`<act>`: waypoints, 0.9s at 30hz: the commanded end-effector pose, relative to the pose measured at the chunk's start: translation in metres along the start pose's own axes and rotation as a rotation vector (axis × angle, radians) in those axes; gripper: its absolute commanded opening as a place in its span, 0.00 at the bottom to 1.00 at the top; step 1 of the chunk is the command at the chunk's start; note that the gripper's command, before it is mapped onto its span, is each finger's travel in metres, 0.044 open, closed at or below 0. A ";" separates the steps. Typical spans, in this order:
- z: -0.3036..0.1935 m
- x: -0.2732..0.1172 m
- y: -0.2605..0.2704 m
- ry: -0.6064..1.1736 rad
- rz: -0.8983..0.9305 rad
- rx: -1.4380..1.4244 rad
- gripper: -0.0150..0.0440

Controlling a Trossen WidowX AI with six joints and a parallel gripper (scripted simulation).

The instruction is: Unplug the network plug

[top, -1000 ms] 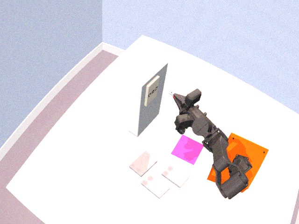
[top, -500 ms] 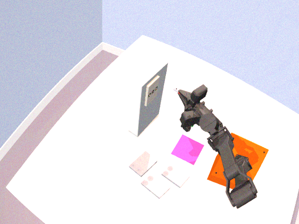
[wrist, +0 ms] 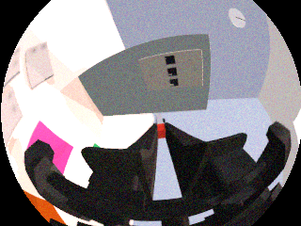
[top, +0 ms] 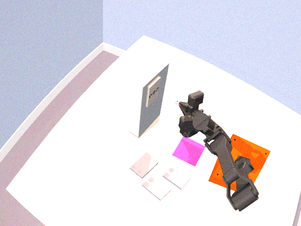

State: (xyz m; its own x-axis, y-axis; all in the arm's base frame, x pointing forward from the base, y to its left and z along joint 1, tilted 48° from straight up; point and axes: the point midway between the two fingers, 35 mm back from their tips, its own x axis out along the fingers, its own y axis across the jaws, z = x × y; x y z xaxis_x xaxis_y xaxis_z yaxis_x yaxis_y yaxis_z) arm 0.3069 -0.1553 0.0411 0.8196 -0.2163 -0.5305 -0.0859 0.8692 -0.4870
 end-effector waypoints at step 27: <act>-0.040 -0.043 0.159 0.457 0.644 0.217 0.25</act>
State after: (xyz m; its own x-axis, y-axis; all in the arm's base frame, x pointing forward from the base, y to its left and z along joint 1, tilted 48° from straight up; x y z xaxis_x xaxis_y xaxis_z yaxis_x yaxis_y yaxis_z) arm 0.2478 -0.0396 -0.0373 0.4048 0.1899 -0.8945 -0.3086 0.9492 0.0619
